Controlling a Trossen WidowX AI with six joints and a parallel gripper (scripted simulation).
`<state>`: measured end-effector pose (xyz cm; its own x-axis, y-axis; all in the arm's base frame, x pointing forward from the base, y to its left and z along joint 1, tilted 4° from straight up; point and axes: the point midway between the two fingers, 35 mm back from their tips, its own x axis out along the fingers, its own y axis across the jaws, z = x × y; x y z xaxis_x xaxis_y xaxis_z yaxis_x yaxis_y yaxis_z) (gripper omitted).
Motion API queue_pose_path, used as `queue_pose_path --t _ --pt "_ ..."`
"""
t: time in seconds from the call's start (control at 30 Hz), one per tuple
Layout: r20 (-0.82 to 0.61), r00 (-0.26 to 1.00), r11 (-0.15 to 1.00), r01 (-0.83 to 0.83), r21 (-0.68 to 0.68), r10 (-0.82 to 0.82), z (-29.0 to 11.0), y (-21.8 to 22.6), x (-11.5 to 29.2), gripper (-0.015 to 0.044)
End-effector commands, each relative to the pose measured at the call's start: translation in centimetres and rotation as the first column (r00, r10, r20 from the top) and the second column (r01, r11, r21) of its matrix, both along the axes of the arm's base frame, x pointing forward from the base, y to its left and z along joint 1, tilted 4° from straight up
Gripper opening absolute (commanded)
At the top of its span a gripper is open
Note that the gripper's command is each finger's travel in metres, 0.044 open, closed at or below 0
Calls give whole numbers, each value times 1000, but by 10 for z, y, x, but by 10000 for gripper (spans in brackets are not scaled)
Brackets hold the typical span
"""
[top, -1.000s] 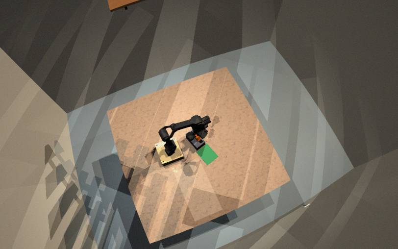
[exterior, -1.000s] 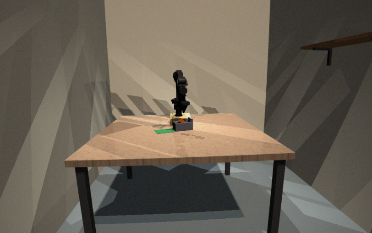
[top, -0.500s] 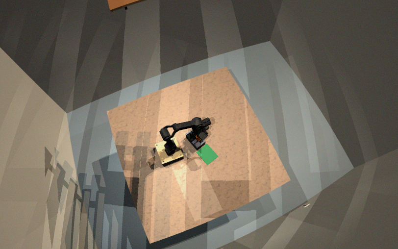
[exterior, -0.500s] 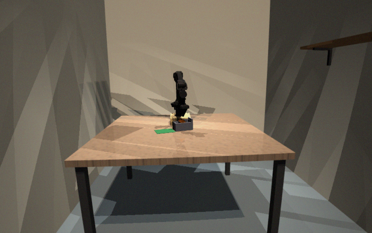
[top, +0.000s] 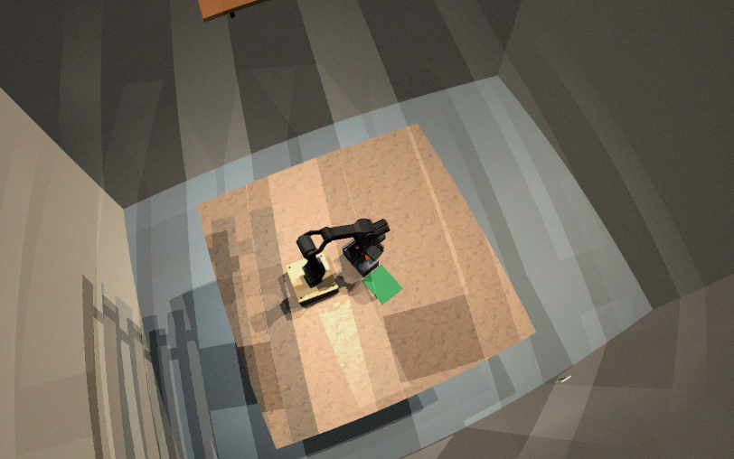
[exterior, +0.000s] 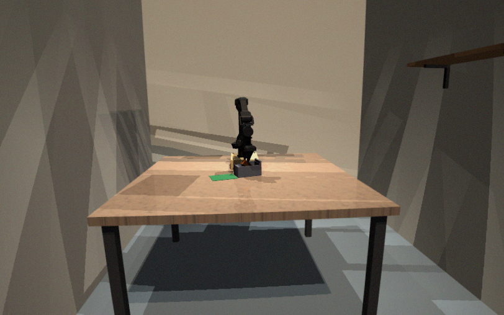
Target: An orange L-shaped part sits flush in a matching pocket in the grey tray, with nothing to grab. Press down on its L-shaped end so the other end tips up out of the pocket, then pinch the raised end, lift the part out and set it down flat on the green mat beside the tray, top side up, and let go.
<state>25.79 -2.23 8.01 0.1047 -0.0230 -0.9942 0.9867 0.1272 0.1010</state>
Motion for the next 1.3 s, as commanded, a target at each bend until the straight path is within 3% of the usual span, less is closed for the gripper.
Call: queue_pose_path --t 0.0,0.53,0.7,1.03,1.13,1.27 --pt "-10 1000 1000 3 8 -3 -11 1 -2 280" --pt "-10 1000 1000 3 8 -3 -28 1 -1 280" --pt "-4 1000 1000 1 0 -1 -24 0 1 149" --pt "-4 1000 1000 1 0 -1 -24 0 1 82" --pt "-4 1000 1000 1 0 -1 -24 0 1 3" --pt "-4 1000 1000 1 0 -1 -24 0 1 0"
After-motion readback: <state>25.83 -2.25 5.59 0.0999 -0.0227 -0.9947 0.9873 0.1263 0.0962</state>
